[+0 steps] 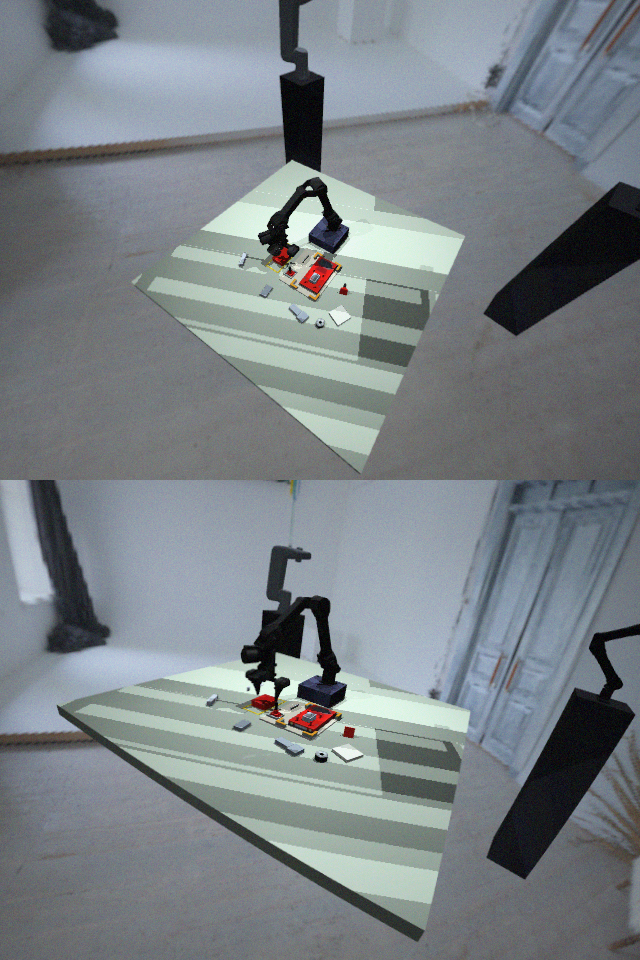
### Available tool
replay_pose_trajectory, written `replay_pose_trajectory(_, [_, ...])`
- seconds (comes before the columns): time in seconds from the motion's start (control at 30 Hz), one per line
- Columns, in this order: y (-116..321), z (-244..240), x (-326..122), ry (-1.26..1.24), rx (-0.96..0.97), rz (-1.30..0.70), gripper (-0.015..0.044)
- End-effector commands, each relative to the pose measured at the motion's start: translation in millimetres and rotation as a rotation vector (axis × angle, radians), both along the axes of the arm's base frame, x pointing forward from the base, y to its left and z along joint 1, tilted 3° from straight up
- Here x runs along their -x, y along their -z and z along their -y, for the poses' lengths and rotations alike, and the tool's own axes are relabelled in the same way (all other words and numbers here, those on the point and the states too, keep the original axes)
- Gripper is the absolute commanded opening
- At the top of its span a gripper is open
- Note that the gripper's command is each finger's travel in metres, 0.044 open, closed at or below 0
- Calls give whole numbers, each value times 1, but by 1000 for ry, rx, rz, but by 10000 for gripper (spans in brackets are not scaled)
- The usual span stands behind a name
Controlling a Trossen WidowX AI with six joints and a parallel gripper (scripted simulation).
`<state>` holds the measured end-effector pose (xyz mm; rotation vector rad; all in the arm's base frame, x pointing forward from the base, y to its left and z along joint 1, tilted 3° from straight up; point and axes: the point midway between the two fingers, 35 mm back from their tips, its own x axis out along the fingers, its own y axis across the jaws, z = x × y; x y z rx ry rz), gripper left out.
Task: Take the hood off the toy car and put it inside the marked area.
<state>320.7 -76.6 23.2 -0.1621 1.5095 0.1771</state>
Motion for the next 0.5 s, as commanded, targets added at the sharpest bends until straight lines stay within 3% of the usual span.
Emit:
replay_pose_trajectory(0.0, [-45,2,-4,-1,11,35,440])
replay_pose_trajectory(0.47, [-53,2,-2,-1,11,34,440])
